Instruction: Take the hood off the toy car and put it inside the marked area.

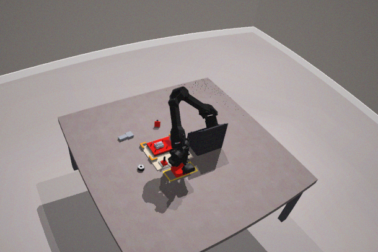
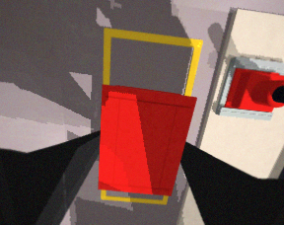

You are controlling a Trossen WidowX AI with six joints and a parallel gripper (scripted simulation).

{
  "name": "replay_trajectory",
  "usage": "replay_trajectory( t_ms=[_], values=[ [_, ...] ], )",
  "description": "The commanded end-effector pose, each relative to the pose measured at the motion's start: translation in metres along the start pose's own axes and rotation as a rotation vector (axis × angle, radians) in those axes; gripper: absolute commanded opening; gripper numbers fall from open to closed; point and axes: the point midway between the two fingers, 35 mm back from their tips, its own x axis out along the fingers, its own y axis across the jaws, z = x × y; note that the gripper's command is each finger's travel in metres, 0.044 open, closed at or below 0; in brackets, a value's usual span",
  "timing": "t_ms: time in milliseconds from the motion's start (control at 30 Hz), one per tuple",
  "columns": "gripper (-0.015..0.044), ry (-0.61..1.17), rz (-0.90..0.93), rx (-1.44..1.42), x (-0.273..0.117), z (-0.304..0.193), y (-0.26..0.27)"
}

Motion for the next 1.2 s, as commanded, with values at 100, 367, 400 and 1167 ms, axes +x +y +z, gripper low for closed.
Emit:
replay_trajectory(
  t_ms=[100,367,400,1167],
  values=[
    [0.0394,0.0,0.0,0.001,0.0,0.0,0.0],
    [0.044,0.005,-0.005,0.0,-0.061,0.002,0.002],
    [0.044,0.006,-0.007,0.0,-0.069,0.001,0.002],
    [0.044,0.006,-0.008,0.0,-0.072,0.001,0.002]
  ],
)
